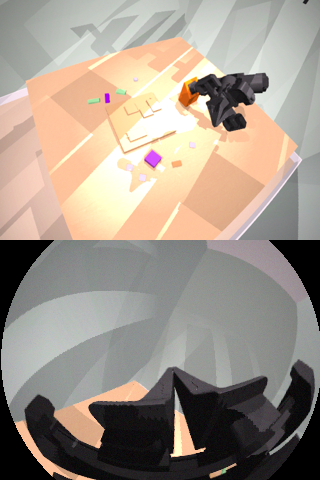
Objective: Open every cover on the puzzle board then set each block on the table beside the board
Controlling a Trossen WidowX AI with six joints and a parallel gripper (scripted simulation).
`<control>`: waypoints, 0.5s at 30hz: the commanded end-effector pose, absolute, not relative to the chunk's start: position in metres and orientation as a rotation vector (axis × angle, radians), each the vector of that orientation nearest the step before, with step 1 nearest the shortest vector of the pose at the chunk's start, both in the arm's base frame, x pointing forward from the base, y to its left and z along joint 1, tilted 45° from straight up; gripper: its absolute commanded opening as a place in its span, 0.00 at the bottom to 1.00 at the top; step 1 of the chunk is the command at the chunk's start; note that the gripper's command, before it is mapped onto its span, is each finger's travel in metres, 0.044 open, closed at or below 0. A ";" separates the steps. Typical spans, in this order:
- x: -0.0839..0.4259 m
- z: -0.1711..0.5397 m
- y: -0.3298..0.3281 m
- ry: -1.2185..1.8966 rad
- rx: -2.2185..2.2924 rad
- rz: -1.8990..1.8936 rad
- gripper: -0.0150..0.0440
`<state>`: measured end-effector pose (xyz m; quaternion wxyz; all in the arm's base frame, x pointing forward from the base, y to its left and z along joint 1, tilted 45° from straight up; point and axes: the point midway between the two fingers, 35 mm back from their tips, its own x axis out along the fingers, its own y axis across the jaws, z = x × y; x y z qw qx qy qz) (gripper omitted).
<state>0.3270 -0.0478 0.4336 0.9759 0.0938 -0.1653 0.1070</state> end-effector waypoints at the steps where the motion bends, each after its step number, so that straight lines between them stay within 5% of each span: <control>1: 0.341 0.417 -0.057 -0.270 0.193 0.195 0.25; 15: 0.379 0.359 -0.085 -0.059 0.219 0.133 0.25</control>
